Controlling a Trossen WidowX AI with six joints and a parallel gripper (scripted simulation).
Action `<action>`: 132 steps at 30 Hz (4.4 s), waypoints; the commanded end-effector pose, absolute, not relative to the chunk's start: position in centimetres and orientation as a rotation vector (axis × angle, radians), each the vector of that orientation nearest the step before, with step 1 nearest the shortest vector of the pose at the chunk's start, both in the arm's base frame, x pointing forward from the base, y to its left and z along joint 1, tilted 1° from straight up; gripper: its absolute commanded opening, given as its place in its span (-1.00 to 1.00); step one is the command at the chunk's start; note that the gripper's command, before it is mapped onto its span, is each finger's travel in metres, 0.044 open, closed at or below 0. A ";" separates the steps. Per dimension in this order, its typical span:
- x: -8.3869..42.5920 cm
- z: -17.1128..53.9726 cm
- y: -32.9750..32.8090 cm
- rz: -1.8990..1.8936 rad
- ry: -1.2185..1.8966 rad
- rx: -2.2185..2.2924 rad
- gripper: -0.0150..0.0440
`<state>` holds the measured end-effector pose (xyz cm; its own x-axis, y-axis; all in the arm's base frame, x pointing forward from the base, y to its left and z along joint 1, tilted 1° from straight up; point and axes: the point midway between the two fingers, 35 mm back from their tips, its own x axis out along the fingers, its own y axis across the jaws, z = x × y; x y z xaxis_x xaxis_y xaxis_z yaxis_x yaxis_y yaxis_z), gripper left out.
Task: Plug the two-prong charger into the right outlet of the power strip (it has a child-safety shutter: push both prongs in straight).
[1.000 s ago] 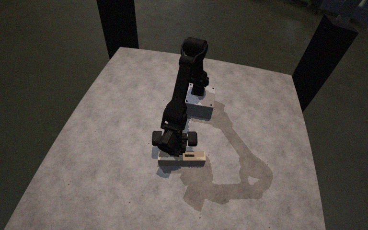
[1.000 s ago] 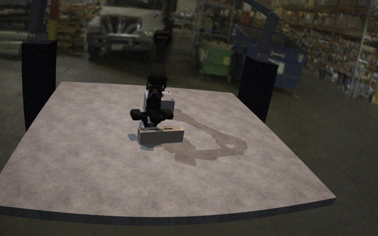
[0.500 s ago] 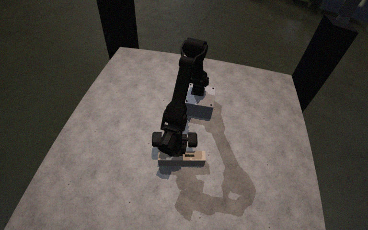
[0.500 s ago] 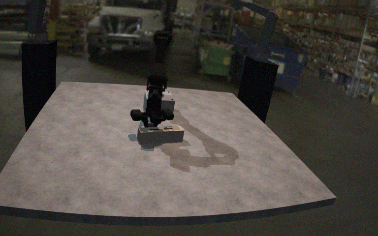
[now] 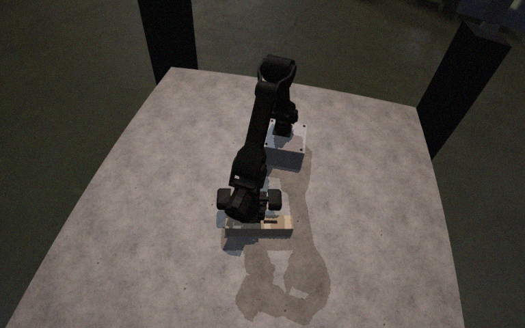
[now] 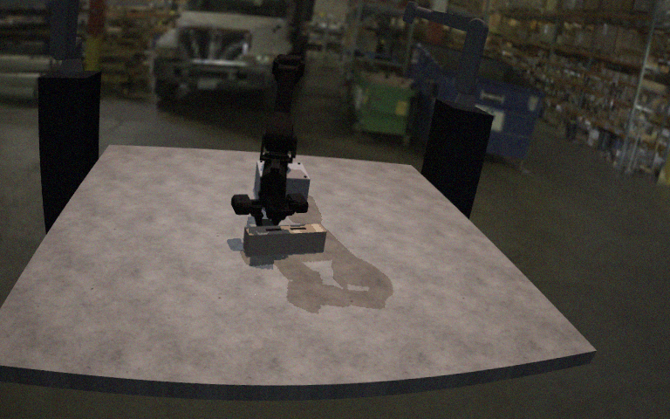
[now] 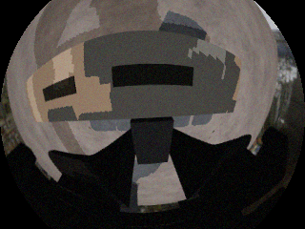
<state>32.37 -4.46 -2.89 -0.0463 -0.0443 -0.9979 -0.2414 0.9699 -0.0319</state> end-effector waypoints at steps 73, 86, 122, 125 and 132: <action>33.2 -2.9 -4.3 0.158 1.635 -0.221 0.84; 33.0 -3.0 -4.3 0.159 1.627 -0.221 1.00; 32.0 -3.0 -4.5 0.159 1.601 -0.220 1.00; 32.0 -3.0 -4.6 0.159 1.601 -0.220 1.00; 31.4 -3.0 -4.8 0.159 1.601 -0.220 1.00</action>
